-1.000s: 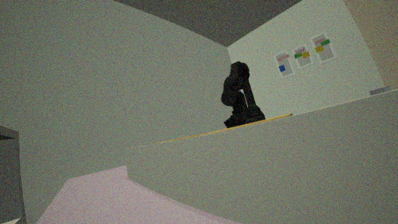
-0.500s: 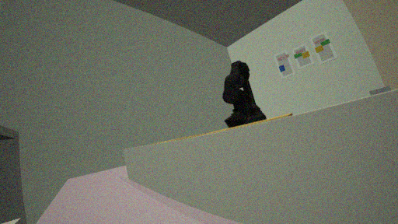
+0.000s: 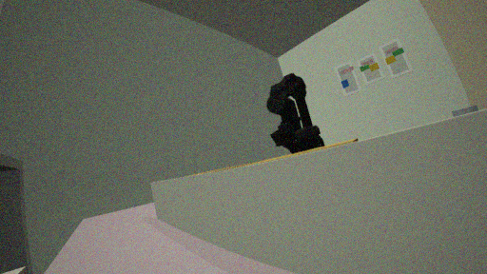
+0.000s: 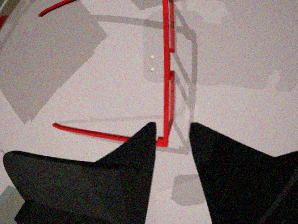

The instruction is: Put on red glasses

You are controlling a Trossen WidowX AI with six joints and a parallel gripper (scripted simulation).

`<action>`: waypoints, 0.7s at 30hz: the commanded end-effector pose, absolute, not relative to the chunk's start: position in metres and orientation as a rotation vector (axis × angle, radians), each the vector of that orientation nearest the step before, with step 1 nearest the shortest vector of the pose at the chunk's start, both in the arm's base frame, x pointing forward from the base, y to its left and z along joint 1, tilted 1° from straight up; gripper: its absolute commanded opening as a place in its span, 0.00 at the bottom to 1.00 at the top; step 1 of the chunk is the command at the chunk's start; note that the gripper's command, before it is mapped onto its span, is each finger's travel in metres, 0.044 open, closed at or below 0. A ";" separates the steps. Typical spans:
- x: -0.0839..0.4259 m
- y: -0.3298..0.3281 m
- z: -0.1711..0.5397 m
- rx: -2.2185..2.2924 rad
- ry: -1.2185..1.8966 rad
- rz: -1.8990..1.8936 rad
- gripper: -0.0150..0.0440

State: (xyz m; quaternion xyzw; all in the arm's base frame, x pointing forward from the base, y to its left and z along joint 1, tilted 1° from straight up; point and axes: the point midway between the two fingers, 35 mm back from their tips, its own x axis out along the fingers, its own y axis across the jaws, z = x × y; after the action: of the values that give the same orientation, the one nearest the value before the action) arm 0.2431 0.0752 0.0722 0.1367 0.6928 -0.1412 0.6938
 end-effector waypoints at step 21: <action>0.246 0.079 0.081 0.289 1.548 -0.290 0.49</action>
State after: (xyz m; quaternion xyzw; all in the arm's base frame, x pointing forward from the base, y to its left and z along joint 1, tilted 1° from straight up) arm 0.2438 0.0768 0.0781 0.1293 0.6953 -0.1351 0.6939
